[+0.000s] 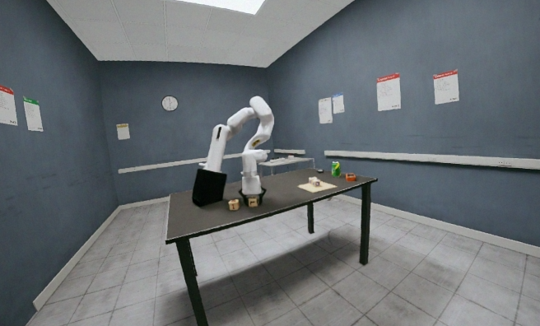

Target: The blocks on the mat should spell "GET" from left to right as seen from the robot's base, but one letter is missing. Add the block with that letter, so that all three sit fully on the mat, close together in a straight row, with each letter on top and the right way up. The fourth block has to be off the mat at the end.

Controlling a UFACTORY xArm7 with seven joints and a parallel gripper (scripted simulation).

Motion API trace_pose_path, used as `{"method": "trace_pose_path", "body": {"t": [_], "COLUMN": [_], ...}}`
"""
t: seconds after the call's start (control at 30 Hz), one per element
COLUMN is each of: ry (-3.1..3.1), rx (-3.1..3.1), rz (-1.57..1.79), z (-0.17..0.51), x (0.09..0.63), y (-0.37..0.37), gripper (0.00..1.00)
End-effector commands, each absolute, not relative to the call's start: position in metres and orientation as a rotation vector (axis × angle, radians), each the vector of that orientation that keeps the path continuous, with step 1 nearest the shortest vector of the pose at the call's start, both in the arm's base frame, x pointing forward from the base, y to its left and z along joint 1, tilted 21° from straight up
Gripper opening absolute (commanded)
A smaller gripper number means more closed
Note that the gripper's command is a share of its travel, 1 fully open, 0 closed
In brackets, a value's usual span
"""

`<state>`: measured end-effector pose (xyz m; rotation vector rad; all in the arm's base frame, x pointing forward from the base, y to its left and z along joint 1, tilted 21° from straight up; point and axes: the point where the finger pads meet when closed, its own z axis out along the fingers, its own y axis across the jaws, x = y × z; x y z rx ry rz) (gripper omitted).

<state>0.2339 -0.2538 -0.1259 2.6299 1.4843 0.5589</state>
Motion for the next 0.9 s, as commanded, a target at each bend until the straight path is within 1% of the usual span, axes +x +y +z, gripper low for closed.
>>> {"method": "trace_pose_path", "body": {"t": [0.0, 0.47, 0.5, 0.87], "ry": [1.481, 1.481, 1.481, 1.481], "rx": [2.629, 2.629, 2.629, 2.629], "rz": [0.557, 0.557, 0.557, 0.557], "z": [-0.1252, -0.1252, -0.1252, -0.1252], "x": [0.2337, 0.2337, 0.2337, 0.2337], "y": [-0.2551, -0.2551, -0.2551, -0.2551], "gripper": [0.87, 0.87, 0.65, 0.65]}}
